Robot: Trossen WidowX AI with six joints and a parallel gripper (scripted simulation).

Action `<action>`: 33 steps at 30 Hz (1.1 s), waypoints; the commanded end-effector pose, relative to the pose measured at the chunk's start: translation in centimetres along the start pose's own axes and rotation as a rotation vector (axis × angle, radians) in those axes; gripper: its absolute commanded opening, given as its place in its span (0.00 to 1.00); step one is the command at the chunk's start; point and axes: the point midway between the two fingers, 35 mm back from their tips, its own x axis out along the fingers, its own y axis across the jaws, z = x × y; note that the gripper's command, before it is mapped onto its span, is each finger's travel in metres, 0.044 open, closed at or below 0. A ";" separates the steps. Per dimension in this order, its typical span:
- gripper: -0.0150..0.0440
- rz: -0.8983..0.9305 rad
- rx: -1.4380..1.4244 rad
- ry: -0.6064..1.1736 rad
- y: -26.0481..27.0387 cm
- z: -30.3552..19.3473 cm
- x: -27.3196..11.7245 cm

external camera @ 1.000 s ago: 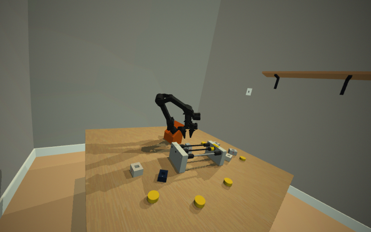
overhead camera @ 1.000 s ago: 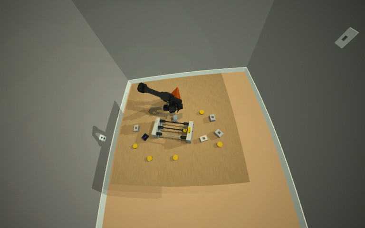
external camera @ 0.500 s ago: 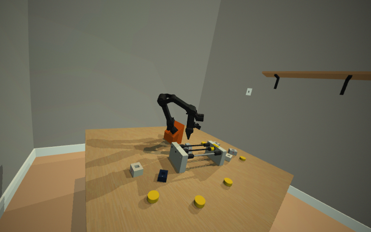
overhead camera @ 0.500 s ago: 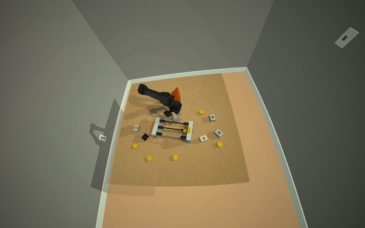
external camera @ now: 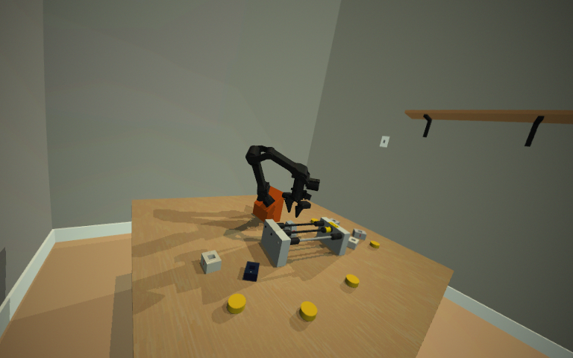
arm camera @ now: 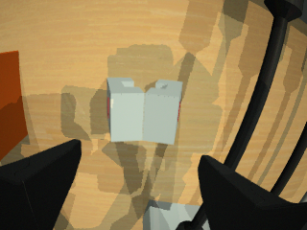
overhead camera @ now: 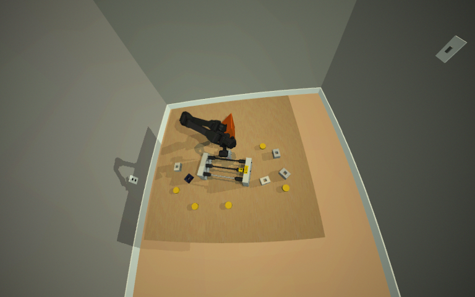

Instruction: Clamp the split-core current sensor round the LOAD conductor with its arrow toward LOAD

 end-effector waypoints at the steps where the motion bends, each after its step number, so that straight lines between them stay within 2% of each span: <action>1: 0.80 0.010 -0.049 -0.009 -0.2 0.2 0.3; 33: 0.80 0.009 -0.049 -0.006 -0.1 0.2 5.5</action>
